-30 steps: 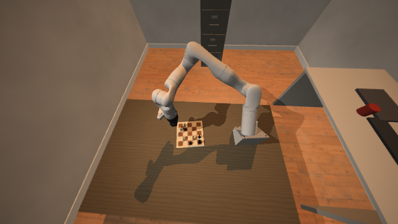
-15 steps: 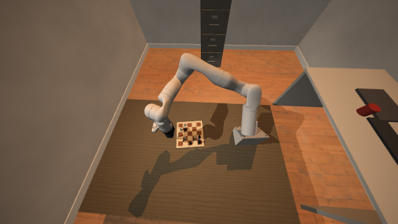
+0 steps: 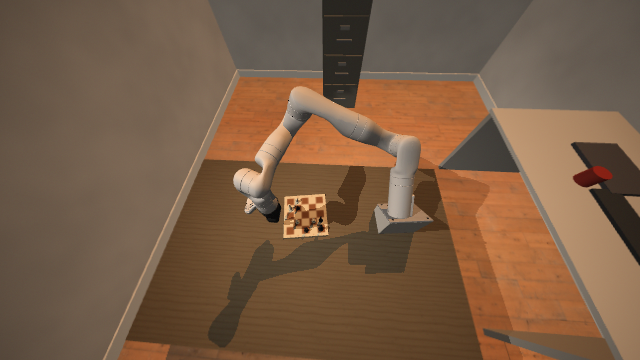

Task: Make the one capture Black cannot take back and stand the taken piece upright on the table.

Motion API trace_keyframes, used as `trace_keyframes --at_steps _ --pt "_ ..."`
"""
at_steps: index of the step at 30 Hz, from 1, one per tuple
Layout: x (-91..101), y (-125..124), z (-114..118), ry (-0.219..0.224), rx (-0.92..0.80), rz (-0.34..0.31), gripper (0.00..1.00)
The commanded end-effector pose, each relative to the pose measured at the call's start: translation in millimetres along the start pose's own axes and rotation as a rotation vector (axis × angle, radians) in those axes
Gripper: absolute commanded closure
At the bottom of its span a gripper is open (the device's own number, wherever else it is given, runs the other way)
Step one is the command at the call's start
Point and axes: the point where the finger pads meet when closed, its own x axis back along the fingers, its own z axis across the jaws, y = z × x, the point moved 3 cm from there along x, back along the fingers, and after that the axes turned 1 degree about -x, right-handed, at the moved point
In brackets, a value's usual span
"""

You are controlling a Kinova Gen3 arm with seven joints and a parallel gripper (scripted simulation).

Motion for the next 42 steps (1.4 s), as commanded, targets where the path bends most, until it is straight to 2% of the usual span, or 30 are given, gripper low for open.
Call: trace_keyframes --at_steps 1,12,14,21,26,42 --pt "-7.7 1 0 0.001 0.001 -0.003 1.00" --pt "-58.2 1 0 0.001 0.001 -0.003 1.00" --pt "-58.2 1 0 0.001 0.001 -0.003 1.00" --pt "-82.6 1 0 0.001 0.001 -0.003 1.00" --pt "-87.9 1 0 0.001 0.001 -0.003 1.00" --pt "-88.1 1 0 0.001 0.001 -0.003 1.00"
